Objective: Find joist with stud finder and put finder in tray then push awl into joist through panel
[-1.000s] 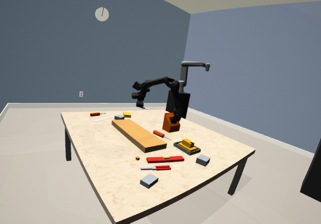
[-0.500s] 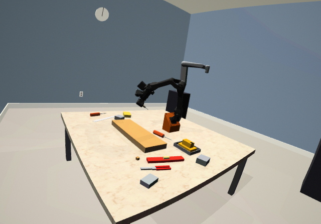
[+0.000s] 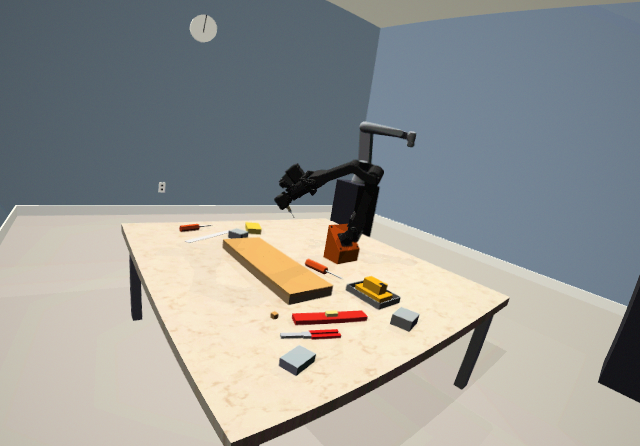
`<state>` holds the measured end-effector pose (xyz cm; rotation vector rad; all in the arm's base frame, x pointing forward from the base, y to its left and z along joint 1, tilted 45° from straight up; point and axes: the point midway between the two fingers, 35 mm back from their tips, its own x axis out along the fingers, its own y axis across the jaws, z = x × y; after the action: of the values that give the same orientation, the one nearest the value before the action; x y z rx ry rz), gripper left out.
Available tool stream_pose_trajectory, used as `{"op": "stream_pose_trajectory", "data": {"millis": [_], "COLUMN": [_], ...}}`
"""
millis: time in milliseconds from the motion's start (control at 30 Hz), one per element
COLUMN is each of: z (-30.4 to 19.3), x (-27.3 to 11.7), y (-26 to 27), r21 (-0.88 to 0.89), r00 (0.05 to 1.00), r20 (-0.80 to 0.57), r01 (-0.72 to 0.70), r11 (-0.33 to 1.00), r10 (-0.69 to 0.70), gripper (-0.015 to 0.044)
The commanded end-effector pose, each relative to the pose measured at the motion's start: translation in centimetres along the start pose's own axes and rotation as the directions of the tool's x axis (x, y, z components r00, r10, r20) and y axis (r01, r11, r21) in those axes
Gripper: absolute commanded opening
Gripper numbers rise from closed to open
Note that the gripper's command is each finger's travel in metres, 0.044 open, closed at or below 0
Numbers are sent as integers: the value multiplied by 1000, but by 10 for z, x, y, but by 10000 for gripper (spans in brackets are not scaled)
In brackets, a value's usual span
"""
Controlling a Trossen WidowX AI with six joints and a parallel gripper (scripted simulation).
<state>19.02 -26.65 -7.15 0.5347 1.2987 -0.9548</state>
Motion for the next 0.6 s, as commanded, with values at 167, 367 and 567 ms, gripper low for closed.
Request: {"op": "stream_pose_trajectory", "data": {"millis": [167,367,567], "z": [-2,-6,-4], "x": [-19,-32,-29], "y": [-18,-29,-19], "r21": [216,350,304], "r00": [983,958,969], "r20": [161,251,220], "r01": [51,45,43], "r11": [975,936,952], "r10": [-87,-140,-114], "gripper": [0,0,0]}}
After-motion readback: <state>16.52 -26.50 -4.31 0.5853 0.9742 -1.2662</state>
